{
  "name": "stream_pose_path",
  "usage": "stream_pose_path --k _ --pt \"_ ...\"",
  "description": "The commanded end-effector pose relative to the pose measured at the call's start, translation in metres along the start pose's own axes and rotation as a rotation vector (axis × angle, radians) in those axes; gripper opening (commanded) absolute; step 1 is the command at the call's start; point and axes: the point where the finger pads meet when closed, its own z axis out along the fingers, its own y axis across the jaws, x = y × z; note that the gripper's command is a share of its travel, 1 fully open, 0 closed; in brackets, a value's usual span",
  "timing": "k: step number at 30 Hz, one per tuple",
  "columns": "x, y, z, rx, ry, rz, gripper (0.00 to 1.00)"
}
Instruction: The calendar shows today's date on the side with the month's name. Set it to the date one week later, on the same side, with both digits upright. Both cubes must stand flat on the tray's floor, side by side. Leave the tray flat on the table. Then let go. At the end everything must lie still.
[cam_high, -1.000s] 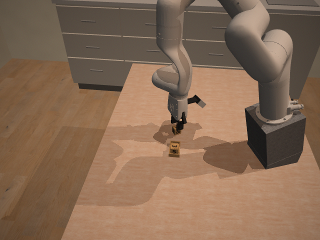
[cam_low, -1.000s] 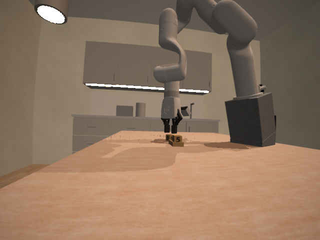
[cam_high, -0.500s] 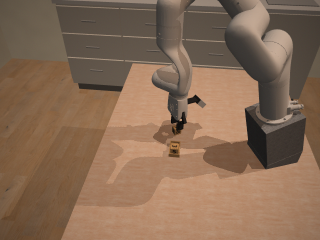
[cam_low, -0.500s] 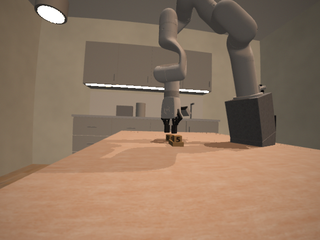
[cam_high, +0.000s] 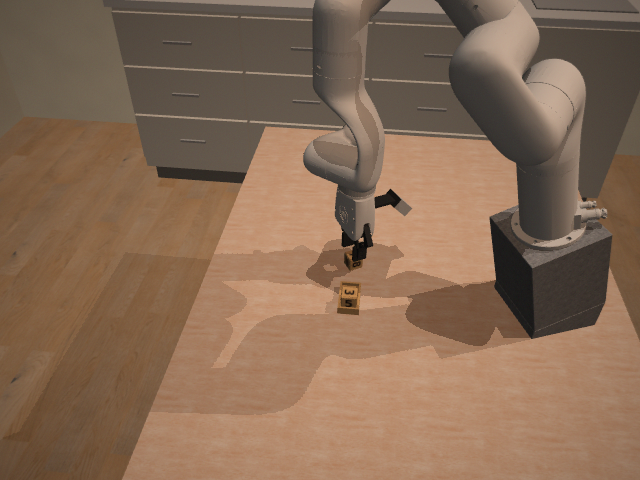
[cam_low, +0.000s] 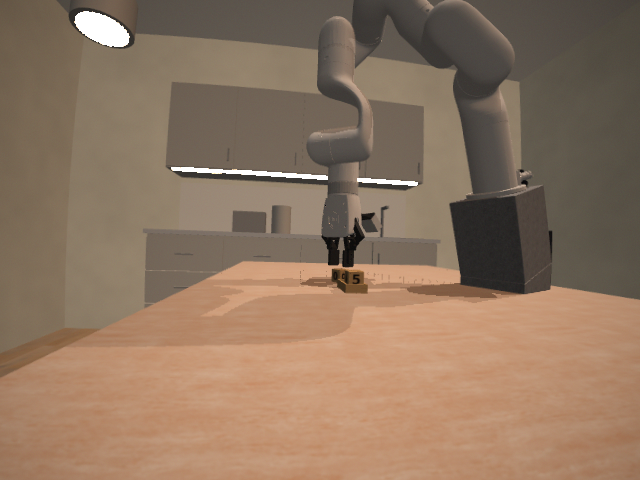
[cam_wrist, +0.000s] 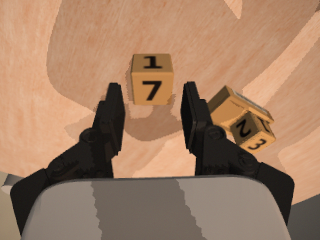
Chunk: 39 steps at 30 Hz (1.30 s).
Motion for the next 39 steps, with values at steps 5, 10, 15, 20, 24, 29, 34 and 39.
stream_pose_path --k 5,10,15,20,24,29,34,39 --pt "-0.001 -0.001 -0.001 0.002 -0.001 0.000 0.49" --pt "-0.001 -0.001 -0.001 0.002 -0.001 0.000 0.49" --pt "-0.001 -0.001 -0.001 0.002 -0.001 0.000 0.49" --pt "-0.001 -0.001 -0.001 0.002 -0.001 0.000 0.49" --pt "-0.001 -0.001 -0.001 0.002 -0.001 0.000 0.49" --pt "-0.001 -0.001 -0.001 0.002 -0.001 0.000 0.49" --pt "-0.001 -0.001 -0.006 0.002 -0.001 0.000 0.49" --pt "0.000 -0.001 -0.015 0.002 -0.001 0.000 0.49"
